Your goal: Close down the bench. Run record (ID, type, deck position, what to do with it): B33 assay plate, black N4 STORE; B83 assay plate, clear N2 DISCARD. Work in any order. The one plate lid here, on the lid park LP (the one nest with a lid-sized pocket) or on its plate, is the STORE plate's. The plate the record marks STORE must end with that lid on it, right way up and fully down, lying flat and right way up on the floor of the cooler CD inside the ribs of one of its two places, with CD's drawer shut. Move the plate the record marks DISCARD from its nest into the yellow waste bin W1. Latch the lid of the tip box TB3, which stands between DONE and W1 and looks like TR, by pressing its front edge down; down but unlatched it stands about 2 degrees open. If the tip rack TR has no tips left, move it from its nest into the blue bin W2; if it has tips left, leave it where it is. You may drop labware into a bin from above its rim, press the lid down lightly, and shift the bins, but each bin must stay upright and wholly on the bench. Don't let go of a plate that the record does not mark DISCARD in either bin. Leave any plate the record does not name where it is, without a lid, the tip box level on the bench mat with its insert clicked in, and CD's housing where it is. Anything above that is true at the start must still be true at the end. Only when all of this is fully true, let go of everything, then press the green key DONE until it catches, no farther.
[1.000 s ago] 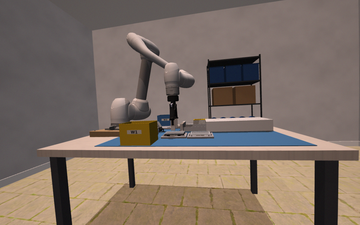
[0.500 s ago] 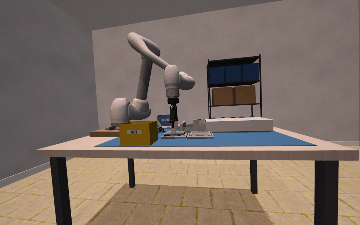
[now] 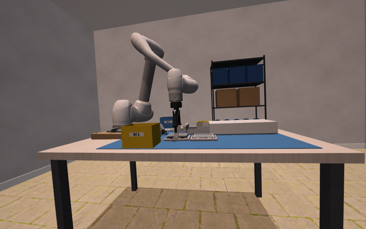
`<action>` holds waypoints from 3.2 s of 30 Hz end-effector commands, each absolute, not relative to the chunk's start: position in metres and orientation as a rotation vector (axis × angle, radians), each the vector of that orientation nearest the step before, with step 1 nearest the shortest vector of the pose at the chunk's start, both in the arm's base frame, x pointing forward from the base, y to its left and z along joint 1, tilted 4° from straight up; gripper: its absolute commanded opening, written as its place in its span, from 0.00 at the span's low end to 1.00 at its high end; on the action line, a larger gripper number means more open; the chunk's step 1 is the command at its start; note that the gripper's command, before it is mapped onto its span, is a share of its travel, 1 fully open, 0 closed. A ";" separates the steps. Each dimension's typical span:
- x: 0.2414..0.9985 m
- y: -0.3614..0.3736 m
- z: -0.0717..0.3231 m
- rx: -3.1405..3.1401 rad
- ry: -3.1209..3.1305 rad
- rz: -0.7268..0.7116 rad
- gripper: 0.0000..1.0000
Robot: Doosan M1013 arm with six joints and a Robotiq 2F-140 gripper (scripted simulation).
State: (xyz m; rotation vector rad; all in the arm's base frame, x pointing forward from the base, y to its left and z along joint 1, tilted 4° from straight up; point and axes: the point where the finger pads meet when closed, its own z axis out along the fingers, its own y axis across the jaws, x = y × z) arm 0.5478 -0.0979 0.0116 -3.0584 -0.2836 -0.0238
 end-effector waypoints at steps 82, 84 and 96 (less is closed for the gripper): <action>0.548 -0.098 0.012 -3.058 -0.284 -0.024 0.00; 0.548 -0.098 0.012 -3.058 -0.284 -0.024 0.00; 0.548 -0.098 0.016 -3.058 -0.284 -0.024 0.00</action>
